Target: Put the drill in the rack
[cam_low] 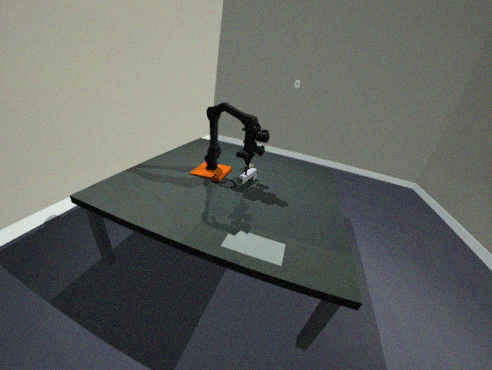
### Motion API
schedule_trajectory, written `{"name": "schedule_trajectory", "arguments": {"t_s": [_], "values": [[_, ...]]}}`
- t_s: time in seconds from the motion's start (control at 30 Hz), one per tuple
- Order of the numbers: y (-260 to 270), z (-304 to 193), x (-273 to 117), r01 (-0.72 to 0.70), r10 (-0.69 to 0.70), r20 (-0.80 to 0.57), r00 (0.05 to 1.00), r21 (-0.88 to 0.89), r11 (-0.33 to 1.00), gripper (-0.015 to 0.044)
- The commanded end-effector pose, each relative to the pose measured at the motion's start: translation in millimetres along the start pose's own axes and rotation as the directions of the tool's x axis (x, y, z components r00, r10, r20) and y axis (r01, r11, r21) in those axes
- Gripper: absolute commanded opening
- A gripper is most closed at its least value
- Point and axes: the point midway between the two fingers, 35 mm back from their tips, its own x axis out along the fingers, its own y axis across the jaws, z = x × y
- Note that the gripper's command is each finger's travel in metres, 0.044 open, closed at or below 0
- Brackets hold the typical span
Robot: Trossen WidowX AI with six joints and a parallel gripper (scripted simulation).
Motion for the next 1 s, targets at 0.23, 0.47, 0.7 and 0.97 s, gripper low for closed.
{"name": "schedule_trajectory", "arguments": {"t_s": [0.23, 0.47, 0.7, 0.97], "values": [[0.9, -9.0, 23.1, -0.001, 0.001, -0.057, 0.998, -0.005, 1.000, 0.0000], [1.1, -9.5, 27.4, -0.001, 0.001, -0.057, 0.998, -0.005, 1.000, 0.0000], [1.2, -8.2, 25.4, -0.001, 0.001, -0.057, 0.998, -0.005, 1.000, 0.0053], [0.4, 3.5, -41.4, -0.001, 0.001, -0.057, 0.998, -0.005, 1.000, 0.0263]]}}
